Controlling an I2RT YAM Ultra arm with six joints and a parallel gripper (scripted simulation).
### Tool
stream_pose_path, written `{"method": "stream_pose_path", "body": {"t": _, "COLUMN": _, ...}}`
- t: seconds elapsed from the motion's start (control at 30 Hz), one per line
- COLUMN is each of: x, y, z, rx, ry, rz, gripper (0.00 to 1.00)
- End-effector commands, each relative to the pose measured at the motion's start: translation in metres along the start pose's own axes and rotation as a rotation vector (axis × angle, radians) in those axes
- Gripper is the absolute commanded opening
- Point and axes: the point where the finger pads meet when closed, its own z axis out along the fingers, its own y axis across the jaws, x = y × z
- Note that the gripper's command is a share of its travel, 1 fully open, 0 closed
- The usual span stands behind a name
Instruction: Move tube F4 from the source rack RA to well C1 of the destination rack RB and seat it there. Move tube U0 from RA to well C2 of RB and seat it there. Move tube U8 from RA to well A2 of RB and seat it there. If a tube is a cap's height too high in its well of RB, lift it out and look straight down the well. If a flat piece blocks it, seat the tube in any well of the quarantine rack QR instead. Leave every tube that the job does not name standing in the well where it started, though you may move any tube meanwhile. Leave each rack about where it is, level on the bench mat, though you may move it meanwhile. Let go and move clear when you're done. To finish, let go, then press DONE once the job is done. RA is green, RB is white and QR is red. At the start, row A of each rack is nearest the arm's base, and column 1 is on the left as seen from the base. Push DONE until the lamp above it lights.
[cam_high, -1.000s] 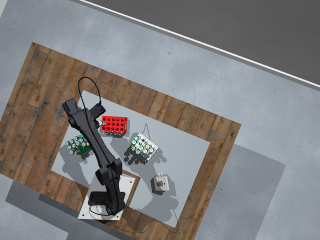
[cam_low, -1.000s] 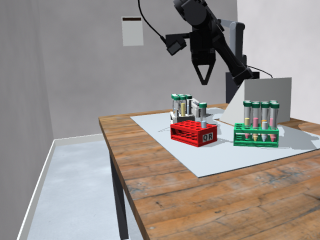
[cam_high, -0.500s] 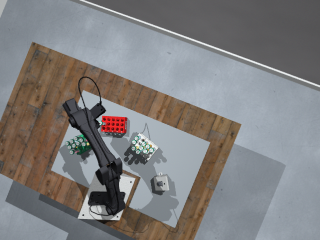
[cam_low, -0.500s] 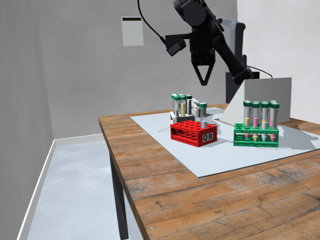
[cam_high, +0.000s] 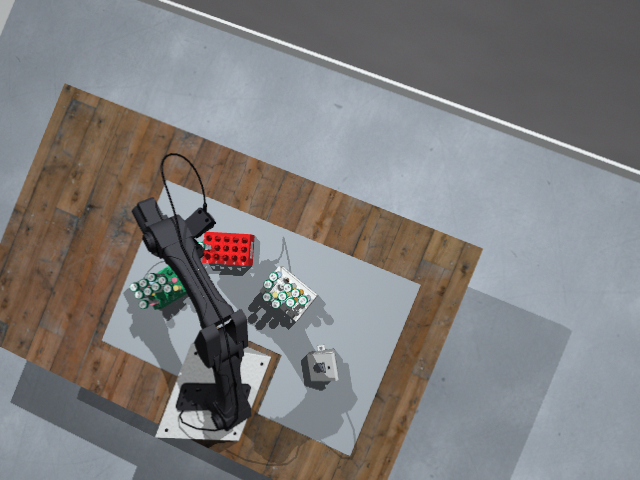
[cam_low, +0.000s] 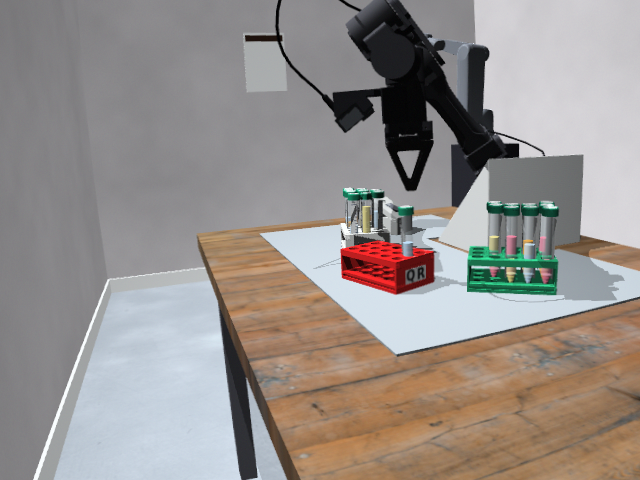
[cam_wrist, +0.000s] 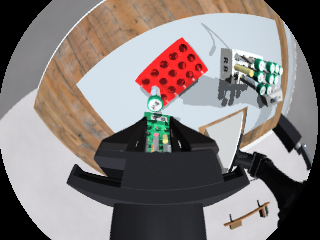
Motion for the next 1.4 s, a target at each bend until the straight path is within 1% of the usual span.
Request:
{"method": "stream_pose_path", "body": {"t": 0.0, "x": -0.009, "y": 0.003, "z": -0.001, "rx": -0.034, "ry": -0.034, "rz": 0.011, "gripper": 0.3}}
{"method": "stream_pose_path", "body": {"t": 0.1, "x": -0.004, "y": 0.007, "z": 0.0, "rx": -0.04, "ry": -0.046, "rz": -0.002, "gripper": 0.3}}
{"method": "stream_pose_path", "body": {"t": 0.37, "x": -0.006, "y": 0.007, "z": 0.011, "rx": -0.033, "ry": -0.039, "rz": 0.001, "gripper": 0.3}}
{"method": "stream_pose_path", "body": {"t": 0.53, "x": -0.006, "y": 0.007, "z": 0.01, "rx": -0.039, "ry": -0.043, "rz": 0.001, "gripper": 0.3}}
{"method": "stream_pose_path", "body": {"t": 0.8, "x": -0.008, "y": 0.006, "z": 0.013, "rx": -0.037, "ry": -0.039, "rz": 0.005, "gripper": 0.3}}
{"method": "stream_pose_path", "body": {"t": 0.83, "x": -0.007, "y": 0.009, "z": 0.008, "rx": -0.051, "ry": -0.049, "rz": 0.005, "gripper": 0.3}}
{"method": "stream_pose_path", "body": {"t": 0.9, "x": -0.005, "y": 0.007, "z": 0.011, "rx": -0.04, "ry": -0.046, "rz": -0.002, "gripper": 0.3}}
{"method": "stream_pose_path", "body": {"t": 1.2, "x": -0.008, "y": 0.005, "z": 0.016, "rx": -0.037, "ry": -0.04, "rz": 0.005, "gripper": 0.3}}
{"method": "stream_pose_path", "body": {"t": 1.23, "x": -0.01, "y": 0.006, "z": 0.015, "rx": -0.044, "ry": -0.041, "rz": 0.01, "gripper": 0.3}}
{"method": "stream_pose_path", "body": {"t": 1.37, "x": -0.008, "y": 0.005, "z": 0.017, "rx": -0.038, "ry": -0.041, "rz": 0.003, "gripper": 0.3}}
